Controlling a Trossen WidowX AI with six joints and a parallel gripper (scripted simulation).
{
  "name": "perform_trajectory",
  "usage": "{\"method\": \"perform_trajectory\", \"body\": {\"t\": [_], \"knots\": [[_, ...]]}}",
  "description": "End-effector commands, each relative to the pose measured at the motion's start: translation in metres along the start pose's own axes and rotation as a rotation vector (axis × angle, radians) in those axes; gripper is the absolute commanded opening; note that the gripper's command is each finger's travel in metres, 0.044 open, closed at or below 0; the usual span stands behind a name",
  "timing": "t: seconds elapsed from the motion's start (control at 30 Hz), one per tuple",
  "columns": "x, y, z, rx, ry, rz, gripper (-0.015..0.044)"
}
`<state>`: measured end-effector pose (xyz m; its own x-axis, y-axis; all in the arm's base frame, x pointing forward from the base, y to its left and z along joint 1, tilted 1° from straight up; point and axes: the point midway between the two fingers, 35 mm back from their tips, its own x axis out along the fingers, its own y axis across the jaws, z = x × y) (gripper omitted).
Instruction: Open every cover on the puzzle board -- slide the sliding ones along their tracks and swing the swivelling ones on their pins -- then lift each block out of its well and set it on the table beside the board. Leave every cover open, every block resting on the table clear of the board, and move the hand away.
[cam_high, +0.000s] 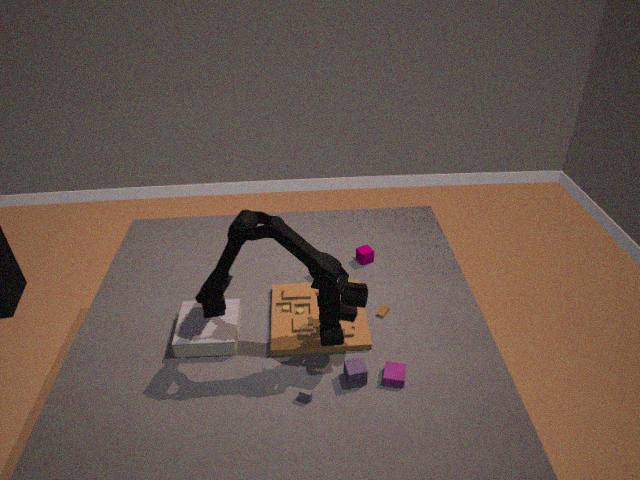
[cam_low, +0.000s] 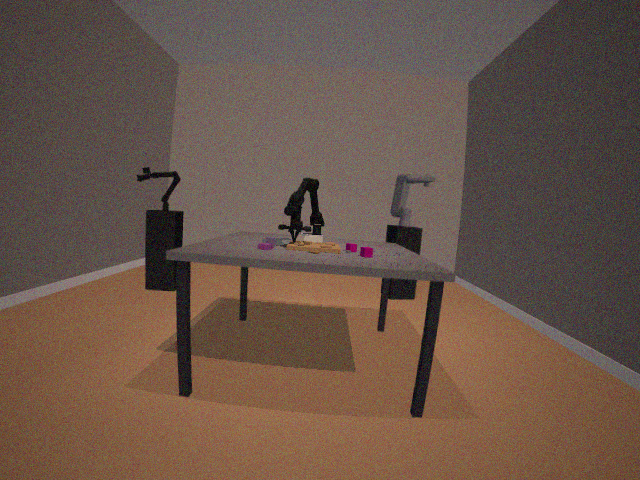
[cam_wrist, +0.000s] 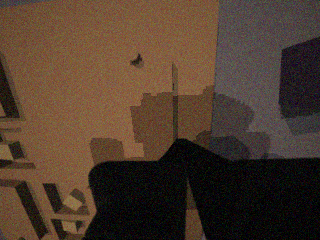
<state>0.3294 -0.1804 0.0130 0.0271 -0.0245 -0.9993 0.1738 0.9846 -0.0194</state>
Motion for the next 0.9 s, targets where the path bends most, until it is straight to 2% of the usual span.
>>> {"method": "perform_trajectory", "body": {"t": [0.0,0.87], "knots": [[0.003,0.003,-0.003,-0.002,0.008,0.001,0.0000],[0.003,0.033,-0.009,-0.002,0.009,0.004,0.0000]]}}
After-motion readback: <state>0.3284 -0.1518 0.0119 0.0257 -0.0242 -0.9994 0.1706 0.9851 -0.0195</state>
